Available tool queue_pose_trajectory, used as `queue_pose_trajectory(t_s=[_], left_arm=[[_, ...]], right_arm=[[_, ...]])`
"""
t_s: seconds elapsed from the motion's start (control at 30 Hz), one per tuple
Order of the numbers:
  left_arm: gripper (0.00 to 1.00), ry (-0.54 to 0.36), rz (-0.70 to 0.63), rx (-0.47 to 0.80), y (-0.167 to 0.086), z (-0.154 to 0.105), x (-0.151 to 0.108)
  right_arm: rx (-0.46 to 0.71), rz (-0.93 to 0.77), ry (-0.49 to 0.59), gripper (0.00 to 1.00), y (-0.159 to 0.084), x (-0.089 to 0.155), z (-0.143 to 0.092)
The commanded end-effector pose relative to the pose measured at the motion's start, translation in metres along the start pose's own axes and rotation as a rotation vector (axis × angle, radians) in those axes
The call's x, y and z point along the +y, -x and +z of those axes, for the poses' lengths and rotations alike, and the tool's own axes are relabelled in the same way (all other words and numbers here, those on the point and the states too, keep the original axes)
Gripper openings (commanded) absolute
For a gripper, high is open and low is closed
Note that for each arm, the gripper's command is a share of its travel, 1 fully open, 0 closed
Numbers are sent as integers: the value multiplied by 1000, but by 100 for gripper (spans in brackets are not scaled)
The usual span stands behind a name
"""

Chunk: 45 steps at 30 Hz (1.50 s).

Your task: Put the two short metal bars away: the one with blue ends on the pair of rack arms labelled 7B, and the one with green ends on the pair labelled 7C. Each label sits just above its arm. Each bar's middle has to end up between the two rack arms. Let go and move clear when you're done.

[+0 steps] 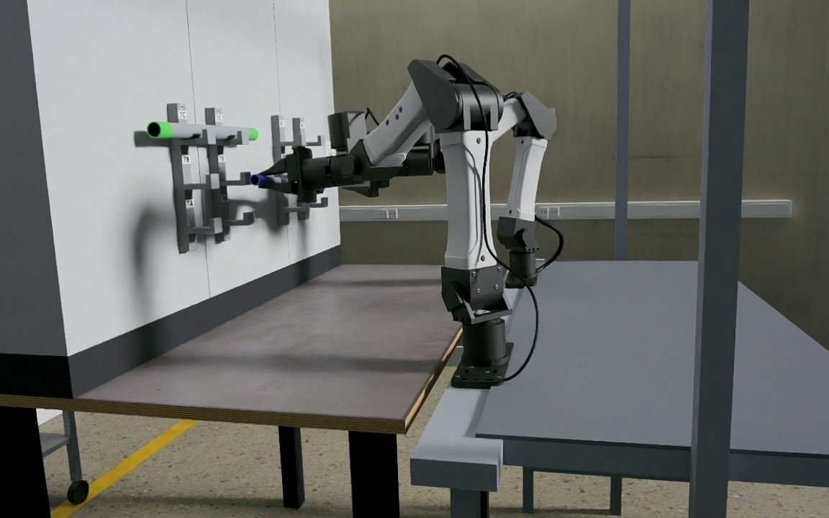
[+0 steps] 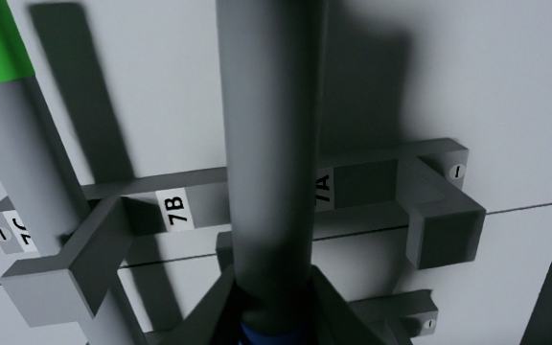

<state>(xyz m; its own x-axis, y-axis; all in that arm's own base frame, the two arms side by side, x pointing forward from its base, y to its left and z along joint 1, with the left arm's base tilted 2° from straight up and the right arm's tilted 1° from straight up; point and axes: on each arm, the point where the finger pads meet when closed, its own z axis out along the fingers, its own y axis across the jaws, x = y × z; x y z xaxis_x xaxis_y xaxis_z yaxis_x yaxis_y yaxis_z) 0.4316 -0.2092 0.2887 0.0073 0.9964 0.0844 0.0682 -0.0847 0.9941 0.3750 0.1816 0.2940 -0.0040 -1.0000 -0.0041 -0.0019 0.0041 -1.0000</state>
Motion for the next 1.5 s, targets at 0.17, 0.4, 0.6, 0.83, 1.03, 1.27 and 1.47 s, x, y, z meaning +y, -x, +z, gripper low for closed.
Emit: queue_pose_trajectory(t_s=[0.17, 0.4, 0.6, 0.83, 1.03, 1.27, 1.47], left_arm=[[0, 96, -102, 2, -2, -4, 37], [0, 96, -102, 2, -2, -4, 35], [0, 96, -102, 2, -2, -3, 32], [0, 96, -102, 2, -1, -2, 29], [0, 96, -102, 2, -1, -2, 28], [0, 96, -102, 2, -1, -1, 25], [0, 96, -102, 2, -1, -1, 22]], right_arm=[[10, 5, -11, 100, -4, -3, -4], [10, 5, -11, 100, -4, -3, -4], [10, 5, -11, 100, -4, -3, -4], [10, 5, -11, 100, -4, -3, -4], [10, 5, -11, 100, -4, -3, -4], [10, 5, -11, 100, -4, -3, -4], [10, 5, -11, 100, -4, -3, -4]])
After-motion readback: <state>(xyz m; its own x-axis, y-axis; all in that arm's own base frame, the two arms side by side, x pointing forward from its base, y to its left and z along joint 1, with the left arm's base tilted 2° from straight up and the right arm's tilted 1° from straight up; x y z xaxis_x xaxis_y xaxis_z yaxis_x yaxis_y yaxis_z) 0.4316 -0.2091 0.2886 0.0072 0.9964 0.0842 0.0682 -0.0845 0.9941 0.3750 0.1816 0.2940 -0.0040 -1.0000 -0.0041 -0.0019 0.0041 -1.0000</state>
